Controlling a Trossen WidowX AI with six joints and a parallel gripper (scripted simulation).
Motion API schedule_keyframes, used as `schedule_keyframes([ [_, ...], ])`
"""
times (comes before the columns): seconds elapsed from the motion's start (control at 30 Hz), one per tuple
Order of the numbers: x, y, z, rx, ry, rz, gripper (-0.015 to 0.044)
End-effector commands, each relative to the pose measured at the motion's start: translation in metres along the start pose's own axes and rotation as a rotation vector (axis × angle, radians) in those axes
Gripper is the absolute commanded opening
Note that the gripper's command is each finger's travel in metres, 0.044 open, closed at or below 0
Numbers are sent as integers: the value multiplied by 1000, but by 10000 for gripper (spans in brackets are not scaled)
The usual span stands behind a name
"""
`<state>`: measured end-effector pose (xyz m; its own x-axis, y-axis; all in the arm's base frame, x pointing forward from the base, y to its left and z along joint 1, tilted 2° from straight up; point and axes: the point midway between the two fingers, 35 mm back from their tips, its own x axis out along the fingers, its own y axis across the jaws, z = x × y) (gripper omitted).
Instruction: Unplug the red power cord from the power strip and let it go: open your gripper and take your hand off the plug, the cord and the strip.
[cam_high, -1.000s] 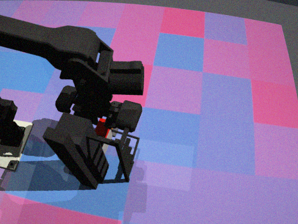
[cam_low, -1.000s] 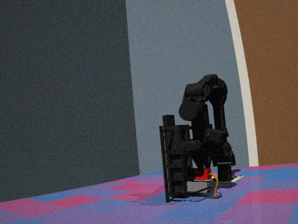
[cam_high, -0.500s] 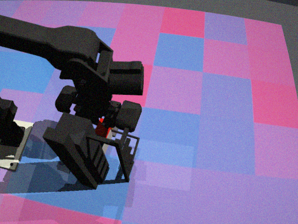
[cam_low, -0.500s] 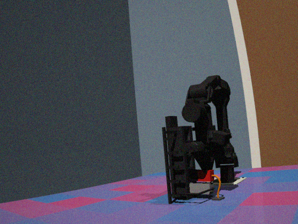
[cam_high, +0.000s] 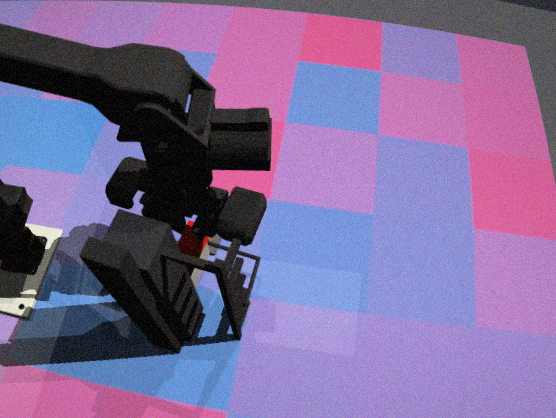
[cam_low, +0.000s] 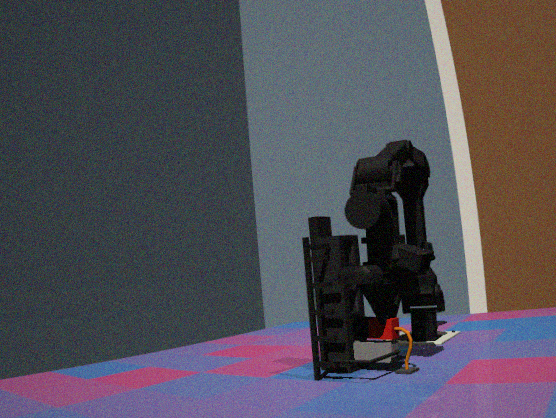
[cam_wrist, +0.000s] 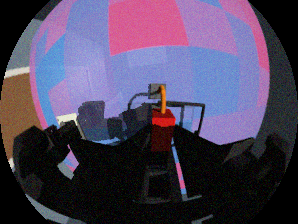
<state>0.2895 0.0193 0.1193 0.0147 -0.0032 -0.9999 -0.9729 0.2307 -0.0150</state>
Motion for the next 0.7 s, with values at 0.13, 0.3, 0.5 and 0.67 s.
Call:
schedule_keyframes([
  [0.13,-2,-1,29,-21,-45,0,0],
  [0.3,-2,0,37,-21,-45,0,0],
  [0.5,-3,2,46,-22,-45,1,0],
  [0.67,-4,4,54,-22,-46,2,0],
])
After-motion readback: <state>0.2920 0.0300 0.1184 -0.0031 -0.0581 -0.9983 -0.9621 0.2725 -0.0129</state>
